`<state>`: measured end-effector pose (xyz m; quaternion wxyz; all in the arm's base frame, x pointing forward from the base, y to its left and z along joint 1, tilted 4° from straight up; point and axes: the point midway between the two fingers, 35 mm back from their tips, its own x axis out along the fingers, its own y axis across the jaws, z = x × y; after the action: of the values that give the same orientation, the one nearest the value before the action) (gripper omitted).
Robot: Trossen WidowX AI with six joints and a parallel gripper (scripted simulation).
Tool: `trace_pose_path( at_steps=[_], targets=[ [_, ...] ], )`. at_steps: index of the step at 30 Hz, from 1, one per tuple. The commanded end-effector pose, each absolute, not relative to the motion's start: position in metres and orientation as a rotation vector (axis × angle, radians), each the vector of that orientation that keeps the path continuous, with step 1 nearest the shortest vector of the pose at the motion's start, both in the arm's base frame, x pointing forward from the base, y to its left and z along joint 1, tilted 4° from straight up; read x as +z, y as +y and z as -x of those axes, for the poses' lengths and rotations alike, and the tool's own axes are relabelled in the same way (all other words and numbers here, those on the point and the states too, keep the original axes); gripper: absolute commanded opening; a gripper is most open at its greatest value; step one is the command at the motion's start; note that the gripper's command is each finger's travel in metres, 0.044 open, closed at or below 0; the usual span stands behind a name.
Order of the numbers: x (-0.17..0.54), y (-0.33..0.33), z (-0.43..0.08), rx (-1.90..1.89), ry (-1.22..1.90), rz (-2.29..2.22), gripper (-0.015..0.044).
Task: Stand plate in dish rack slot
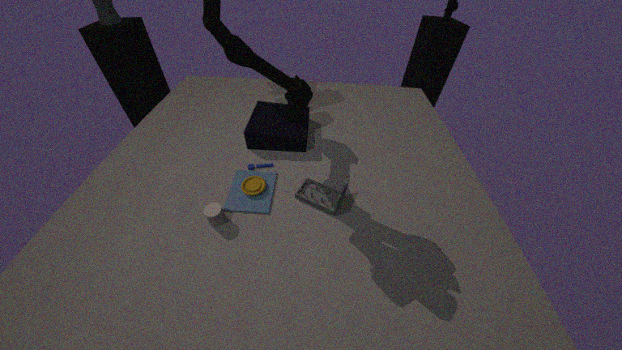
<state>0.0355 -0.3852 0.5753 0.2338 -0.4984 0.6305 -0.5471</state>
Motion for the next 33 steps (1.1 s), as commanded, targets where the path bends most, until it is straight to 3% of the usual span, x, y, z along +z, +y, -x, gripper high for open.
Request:
trace_pose_path(
  at_steps=[1,12,33],
  targets=[
    [0.595,-0.370,-0.014,-1.595,1.729,1.389,0.0400],
    [0.648,-0.303,0.052,-1.913,1.766,1.413,0.0400],
    [0.714,-0.141,0.089,-2.414,1.805,1.613,0.0400]
  ],
)
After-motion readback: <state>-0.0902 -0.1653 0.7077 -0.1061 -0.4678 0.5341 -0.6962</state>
